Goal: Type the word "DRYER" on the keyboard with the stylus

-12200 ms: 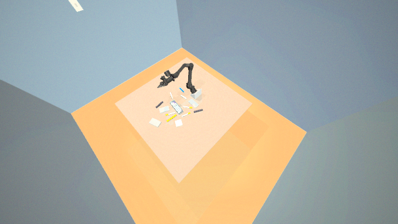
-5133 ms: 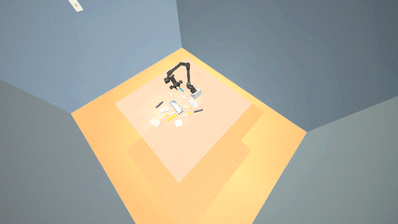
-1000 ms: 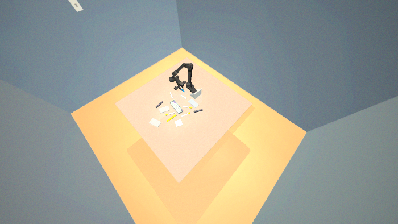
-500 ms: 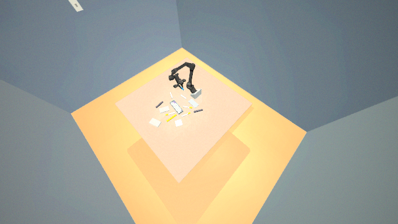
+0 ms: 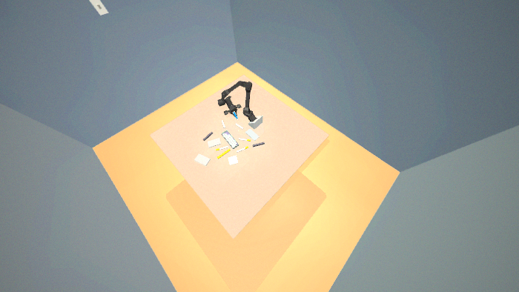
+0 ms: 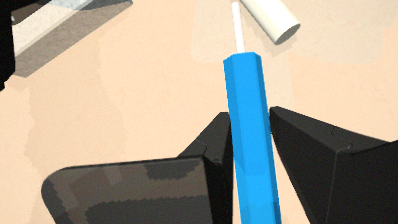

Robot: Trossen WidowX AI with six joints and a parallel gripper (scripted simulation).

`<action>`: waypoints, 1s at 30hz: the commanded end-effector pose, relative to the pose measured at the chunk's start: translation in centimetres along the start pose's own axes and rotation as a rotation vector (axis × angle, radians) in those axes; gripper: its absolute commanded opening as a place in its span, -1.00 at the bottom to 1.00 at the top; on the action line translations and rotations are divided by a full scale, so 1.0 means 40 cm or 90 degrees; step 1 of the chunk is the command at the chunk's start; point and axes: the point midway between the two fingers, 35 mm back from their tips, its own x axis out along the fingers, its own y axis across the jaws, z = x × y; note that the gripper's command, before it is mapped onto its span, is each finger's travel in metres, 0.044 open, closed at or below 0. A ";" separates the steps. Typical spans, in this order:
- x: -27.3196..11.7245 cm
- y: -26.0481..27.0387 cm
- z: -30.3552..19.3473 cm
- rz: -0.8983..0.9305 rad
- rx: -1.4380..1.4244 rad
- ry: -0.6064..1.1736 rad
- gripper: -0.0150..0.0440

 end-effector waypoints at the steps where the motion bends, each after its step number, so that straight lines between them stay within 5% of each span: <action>1: -0.009 -0.029 0.006 -0.012 0.073 -0.013 -0.49; 30: -0.020 -0.179 0.081 0.029 0.602 -0.109 -0.49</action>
